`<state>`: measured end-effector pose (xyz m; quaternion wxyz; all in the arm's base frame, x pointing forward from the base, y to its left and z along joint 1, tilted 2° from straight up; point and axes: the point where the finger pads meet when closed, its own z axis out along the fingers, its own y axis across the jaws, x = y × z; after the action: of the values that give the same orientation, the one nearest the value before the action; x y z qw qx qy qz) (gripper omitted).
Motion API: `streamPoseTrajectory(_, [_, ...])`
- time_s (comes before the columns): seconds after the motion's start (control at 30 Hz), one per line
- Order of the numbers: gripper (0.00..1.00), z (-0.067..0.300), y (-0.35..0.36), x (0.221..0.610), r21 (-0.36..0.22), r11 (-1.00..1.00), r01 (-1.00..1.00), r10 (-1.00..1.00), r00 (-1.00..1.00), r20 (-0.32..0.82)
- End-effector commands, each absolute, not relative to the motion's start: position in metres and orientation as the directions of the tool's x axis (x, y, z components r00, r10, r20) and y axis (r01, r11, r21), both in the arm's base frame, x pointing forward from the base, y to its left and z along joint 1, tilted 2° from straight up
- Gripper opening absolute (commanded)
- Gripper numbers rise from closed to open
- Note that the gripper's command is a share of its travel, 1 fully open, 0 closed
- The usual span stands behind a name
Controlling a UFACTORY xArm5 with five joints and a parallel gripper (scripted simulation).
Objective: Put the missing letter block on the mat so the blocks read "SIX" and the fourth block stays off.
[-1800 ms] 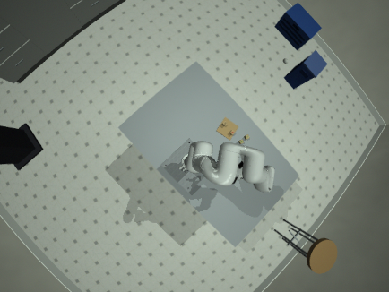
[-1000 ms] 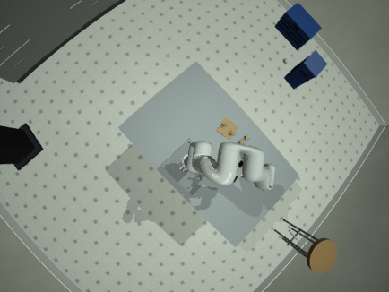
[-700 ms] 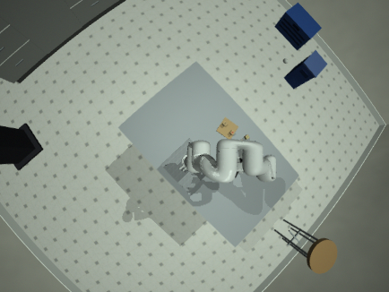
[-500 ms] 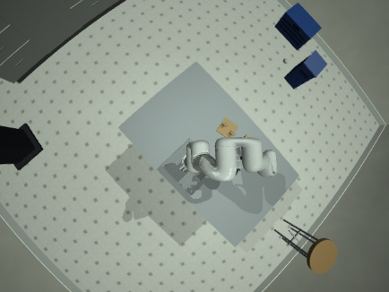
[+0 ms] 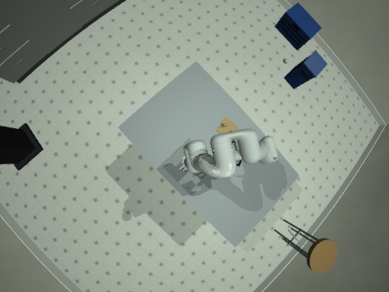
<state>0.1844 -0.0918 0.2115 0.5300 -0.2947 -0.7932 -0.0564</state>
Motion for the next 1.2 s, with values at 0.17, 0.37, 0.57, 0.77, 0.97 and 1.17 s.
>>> streamPoseTrajectory(0.17, [1.00,0.188,-0.077,0.226,-0.105,0.914,0.391,0.307,-0.500,0.810])
streamPoseTrajectory(0.37, [1.00,0.177,-0.065,0.251,-0.042,0.957,0.286,0.217,-0.617,0.756])
streamPoseTrajectory(0.57, [1.00,0.170,-0.052,0.274,0.007,0.984,0.180,0.124,-0.704,0.699])
streamPoseTrajectory(0.77, [1.00,0.163,-0.034,0.300,0.051,0.997,0.051,0.008,-0.779,0.627])
streamPoseTrajectory(0.97, [1.00,0.159,-0.017,0.320,0.080,0.995,-0.062,-0.096,-0.822,0.562])
streamPoseTrajectory(1.17, [1.00,0.156,0.008,0.346,0.104,0.972,-0.210,-0.233,-0.850,0.473])
